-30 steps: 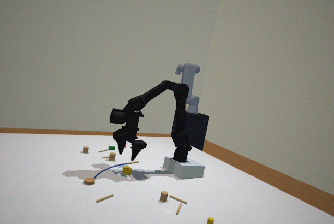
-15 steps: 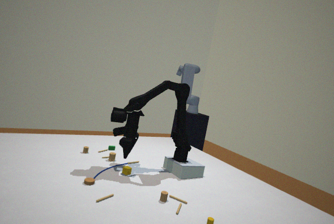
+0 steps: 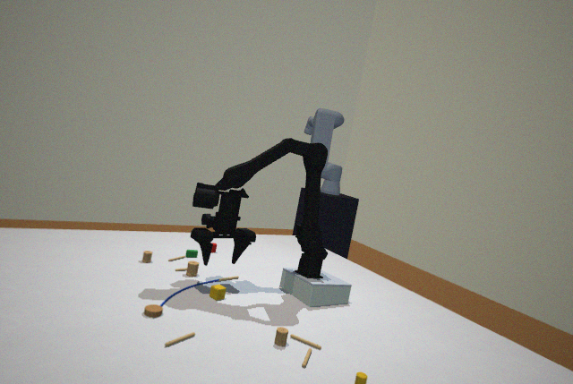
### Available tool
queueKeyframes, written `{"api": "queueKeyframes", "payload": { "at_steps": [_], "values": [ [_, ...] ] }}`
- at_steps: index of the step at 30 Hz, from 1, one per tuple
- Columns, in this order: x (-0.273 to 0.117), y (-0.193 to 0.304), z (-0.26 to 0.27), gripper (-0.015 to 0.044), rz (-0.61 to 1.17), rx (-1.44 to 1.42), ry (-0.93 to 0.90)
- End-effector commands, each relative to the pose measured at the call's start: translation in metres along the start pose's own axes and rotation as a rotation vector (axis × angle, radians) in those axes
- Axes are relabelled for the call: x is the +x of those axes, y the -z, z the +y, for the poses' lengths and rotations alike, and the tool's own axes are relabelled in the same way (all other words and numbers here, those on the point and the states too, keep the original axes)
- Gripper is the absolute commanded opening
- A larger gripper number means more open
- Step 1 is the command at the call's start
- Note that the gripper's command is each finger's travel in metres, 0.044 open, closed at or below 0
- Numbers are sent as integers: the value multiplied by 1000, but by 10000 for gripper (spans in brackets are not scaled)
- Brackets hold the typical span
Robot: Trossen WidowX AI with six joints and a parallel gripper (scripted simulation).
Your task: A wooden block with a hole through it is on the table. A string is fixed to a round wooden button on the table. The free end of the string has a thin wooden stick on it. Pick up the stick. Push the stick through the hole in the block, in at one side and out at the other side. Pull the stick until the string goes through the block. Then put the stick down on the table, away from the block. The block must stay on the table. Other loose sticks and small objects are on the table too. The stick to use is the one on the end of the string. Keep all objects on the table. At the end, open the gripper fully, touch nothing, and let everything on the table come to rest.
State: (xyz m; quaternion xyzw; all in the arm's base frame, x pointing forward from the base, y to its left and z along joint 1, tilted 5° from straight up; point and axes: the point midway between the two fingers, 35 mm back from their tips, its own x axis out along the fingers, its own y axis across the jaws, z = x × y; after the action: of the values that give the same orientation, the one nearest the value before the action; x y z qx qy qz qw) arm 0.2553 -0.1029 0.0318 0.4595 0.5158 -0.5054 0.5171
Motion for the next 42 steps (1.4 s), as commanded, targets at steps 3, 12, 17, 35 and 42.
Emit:
{"api": "queueKeyframes", "payload": {
  "at_steps": [3,12,17,35,42],
  "values": [
    [1,-22,-26,440,-10,1059,-4],
    [1,-27,-33,440,-11,1442,-5],
    [1,-27,-33,440,-11,1442,-5],
    [1,-27,-33,335,-11,1442,-5],
    [1,-27,-33,151,-11,1442,-5]
  ]
}}
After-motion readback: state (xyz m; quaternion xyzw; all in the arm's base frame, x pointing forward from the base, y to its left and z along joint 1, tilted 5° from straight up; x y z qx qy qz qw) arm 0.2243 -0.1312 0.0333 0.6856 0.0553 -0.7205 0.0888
